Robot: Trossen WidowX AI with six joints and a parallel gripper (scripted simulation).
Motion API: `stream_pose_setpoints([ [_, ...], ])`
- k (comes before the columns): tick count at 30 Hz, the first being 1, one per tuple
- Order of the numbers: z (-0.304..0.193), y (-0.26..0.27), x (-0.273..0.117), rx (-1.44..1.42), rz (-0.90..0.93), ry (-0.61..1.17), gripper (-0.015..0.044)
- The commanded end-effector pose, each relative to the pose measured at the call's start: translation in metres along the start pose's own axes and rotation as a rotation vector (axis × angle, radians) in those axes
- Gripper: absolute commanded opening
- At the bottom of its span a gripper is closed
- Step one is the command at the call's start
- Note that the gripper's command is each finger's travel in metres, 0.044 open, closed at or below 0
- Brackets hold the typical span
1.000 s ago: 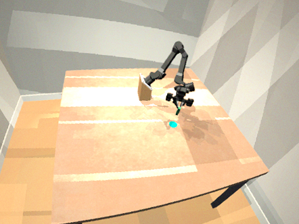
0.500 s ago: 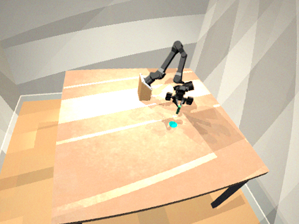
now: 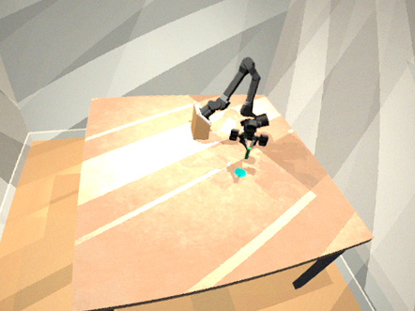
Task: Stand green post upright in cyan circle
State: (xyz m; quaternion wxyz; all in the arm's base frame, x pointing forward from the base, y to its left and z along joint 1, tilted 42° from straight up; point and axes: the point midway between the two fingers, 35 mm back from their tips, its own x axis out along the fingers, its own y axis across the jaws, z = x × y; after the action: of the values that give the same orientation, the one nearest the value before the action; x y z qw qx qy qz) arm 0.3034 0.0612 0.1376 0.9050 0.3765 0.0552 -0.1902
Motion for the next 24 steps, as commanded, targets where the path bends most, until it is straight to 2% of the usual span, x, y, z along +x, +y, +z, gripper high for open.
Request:
stream_pose_setpoints([
  [1,-0.01,0.0,0.002,-0.003,-0.007,0.003,0.0023],
  [24,-0.07,-0.002,0.007,-0.003,-0.008,0.004,0.0023],
])
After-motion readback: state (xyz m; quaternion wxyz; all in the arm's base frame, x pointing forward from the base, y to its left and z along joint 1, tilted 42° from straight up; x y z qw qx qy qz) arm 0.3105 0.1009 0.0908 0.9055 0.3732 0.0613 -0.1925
